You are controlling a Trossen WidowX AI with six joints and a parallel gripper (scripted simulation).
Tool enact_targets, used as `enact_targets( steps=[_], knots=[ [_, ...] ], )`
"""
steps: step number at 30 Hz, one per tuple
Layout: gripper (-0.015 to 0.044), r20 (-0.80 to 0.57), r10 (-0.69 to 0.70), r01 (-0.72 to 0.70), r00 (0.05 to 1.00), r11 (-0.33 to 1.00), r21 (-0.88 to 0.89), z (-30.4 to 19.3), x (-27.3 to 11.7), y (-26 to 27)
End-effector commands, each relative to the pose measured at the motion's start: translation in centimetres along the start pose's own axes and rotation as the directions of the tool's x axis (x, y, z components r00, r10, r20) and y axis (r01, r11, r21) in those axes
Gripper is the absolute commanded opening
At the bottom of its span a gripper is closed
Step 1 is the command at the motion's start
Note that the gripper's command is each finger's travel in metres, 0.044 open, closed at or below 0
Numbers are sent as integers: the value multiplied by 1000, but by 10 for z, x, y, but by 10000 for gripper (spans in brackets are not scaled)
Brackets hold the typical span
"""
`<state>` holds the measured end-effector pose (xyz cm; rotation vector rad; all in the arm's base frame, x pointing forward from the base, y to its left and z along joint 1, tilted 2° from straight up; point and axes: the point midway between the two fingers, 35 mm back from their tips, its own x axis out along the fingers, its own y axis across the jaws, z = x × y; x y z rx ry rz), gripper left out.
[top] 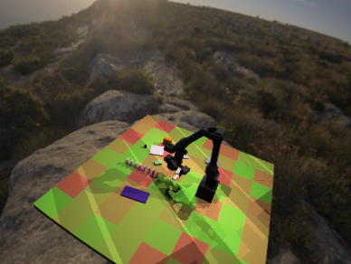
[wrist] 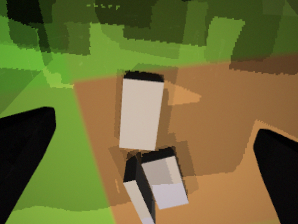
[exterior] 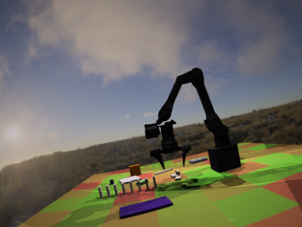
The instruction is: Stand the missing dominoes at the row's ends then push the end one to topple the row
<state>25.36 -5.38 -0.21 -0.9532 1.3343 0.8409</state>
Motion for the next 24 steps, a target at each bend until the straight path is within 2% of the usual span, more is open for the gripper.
enact_targets(
  steps=[1,4,20,24],
  knots=[
    [440,2,19,-19,1000,1000,4,-1,26,6],
    [440,2,20,-20,1000,1000,4,-1,42,8],
    [440,2,20,-20,1000,1000,4,-1,59,8],
    [335,2,20,-20,1000,1000,4,-1,59,8]
  ],
)
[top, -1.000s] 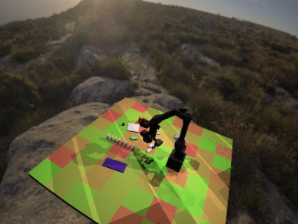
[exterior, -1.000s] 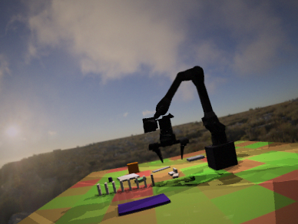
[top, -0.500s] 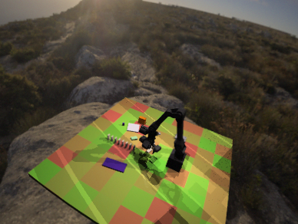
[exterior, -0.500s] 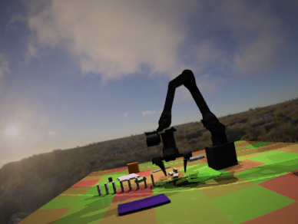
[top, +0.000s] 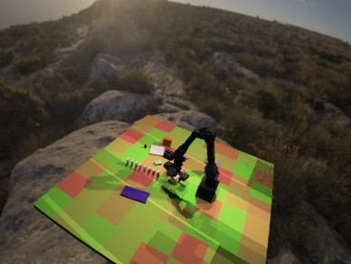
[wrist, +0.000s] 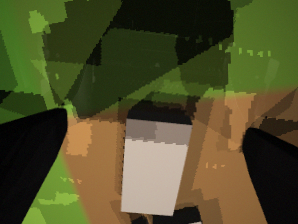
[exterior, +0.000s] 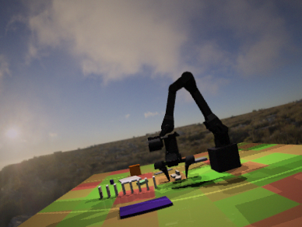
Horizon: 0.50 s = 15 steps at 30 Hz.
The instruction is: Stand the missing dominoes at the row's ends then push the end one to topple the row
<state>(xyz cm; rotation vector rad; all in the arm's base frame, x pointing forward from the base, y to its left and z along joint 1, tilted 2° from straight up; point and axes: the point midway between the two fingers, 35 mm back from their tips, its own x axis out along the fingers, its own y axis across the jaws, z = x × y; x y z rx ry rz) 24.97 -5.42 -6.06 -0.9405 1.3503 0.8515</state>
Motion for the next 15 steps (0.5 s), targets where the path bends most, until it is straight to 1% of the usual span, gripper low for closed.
enact_targets(
  steps=[1,8,9,15],
  knots=[
    [309,6,0,0,1000,1000,0,1,0,0],
    [125,6,0,0,1000,1000,0,1,0,0],
    [107,6,0,0,1000,1000,0,1,0,0],
    [107,6,0,0,1000,1000,0,1,0,0]
  ],
)
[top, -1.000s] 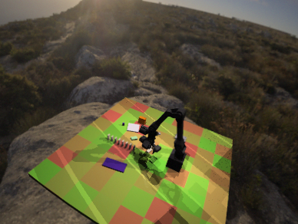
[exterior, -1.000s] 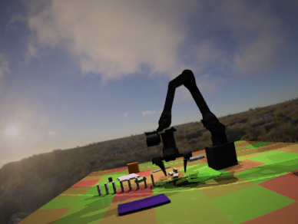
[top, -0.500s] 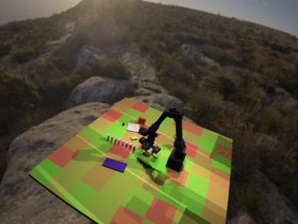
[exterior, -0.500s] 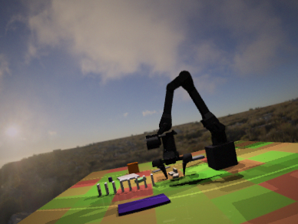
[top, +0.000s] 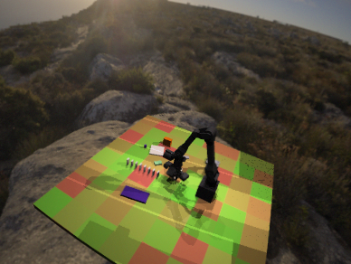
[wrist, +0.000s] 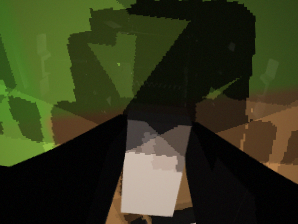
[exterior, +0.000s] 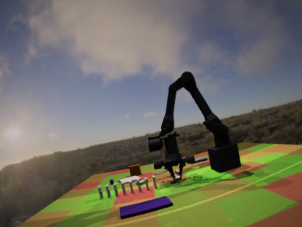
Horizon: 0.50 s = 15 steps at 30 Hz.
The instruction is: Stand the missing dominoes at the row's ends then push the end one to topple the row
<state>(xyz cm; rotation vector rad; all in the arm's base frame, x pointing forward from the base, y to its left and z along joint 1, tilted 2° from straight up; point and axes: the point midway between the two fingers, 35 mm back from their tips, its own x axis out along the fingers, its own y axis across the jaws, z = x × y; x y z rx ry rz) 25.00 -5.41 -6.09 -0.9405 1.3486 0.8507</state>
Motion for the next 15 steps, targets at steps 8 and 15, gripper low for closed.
enact_targets(
  steps=[8,15],
  knots=[
    [107,5,1,-1,1000,1000,-1,-1,-40,1],
    [107,5,1,-1,1000,1000,-1,-4,-129,4]
  ],
)
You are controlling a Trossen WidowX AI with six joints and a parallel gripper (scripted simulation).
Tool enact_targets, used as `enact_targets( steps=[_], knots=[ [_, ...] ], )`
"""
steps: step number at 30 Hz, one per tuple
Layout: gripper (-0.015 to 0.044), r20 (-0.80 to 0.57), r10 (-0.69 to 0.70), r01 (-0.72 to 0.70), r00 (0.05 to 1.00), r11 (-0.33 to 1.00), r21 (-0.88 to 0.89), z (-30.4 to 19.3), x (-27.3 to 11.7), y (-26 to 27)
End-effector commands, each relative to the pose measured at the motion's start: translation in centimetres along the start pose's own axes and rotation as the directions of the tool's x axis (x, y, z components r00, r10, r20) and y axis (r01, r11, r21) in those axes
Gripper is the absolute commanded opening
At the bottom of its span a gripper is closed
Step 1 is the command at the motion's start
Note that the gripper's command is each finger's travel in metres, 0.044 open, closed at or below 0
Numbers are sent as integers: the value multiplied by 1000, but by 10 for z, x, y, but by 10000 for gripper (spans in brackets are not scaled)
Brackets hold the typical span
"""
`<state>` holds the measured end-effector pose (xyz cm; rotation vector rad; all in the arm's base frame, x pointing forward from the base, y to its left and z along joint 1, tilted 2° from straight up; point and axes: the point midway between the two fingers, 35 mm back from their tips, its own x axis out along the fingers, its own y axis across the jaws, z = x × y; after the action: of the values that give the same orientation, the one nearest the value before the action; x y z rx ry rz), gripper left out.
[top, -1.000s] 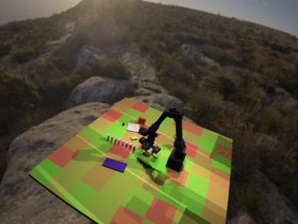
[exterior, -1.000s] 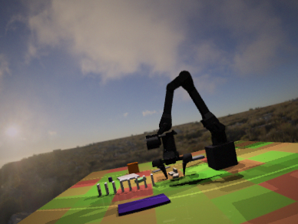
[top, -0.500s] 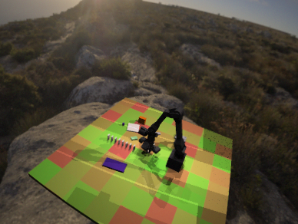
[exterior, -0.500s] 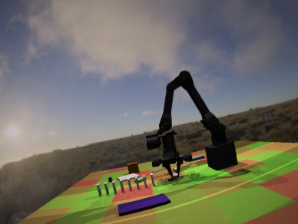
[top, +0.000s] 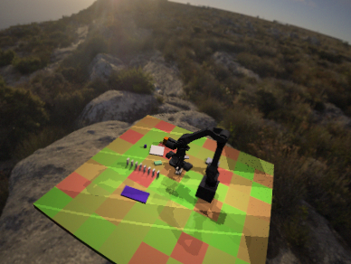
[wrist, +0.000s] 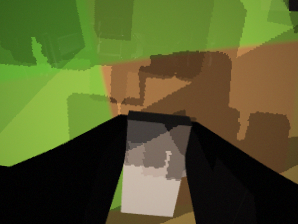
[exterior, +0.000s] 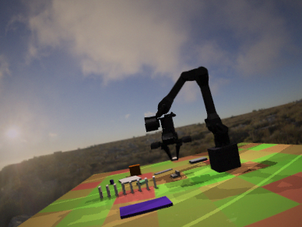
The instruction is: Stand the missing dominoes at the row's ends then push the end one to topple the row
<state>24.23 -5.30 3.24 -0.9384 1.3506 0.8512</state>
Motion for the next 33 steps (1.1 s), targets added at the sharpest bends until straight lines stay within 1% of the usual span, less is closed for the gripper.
enact_targets(
  steps=[1,3,8,10,17,24,33],
  knots=[
    [107,5,-2,2,1000,1000,-2,-1,-49,3],
    [107,5,-2,2,1000,1000,-2,-2,-65,3],
    [107,6,-2,2,1000,1000,2,0,-68,3],
    [107,7,-1,1,1000,999,36,14,-68,5],
    [107,16,2,-5,1000,977,212,89,-69,30],
    [107,20,4,-9,1000,973,229,96,-68,33],
    [107,215,89,-139,973,963,230,100,-40,32]
  ],
)
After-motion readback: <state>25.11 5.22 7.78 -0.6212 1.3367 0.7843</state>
